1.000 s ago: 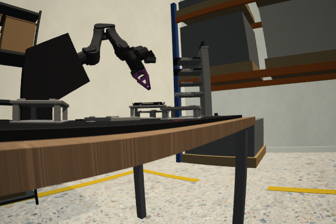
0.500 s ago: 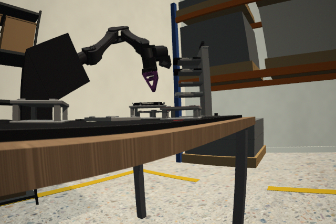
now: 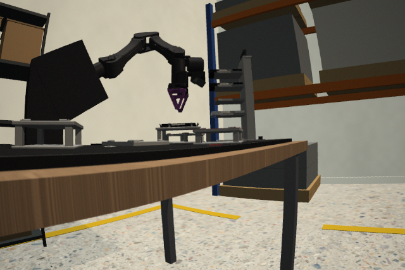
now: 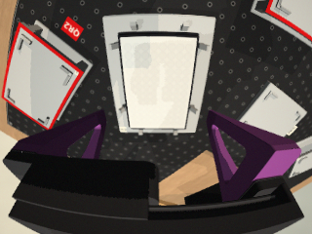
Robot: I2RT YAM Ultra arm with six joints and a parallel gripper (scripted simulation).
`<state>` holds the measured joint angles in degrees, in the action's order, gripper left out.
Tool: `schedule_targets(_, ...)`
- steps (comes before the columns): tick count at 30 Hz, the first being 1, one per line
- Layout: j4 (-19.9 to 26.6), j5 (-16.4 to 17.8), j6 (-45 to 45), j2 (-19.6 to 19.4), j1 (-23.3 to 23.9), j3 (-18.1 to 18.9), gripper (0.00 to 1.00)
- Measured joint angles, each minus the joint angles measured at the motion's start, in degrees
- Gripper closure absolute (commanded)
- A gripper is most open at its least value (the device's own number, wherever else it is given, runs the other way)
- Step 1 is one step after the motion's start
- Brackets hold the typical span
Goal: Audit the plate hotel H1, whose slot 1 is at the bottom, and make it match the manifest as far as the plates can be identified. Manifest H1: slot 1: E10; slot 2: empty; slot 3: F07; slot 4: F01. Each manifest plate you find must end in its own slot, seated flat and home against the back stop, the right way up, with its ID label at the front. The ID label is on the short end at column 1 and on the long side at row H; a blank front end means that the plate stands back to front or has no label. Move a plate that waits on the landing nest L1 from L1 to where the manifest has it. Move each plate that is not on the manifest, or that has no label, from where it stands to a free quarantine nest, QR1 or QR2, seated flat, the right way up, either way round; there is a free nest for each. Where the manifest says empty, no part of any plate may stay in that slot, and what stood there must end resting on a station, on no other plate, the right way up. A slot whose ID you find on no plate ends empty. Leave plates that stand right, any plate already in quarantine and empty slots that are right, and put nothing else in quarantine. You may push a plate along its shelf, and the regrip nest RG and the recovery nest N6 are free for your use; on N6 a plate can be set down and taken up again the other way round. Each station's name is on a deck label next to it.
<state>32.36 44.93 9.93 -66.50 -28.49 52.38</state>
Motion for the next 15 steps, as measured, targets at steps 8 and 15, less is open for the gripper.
schedule_targets(8,-1.6,-0.7,1.2,-0.8,-1.5,-0.7,0.0)
schedule_targets(15,-4.0,-1.8,2.7,-1.8,-3.1,-1.4,0.0)
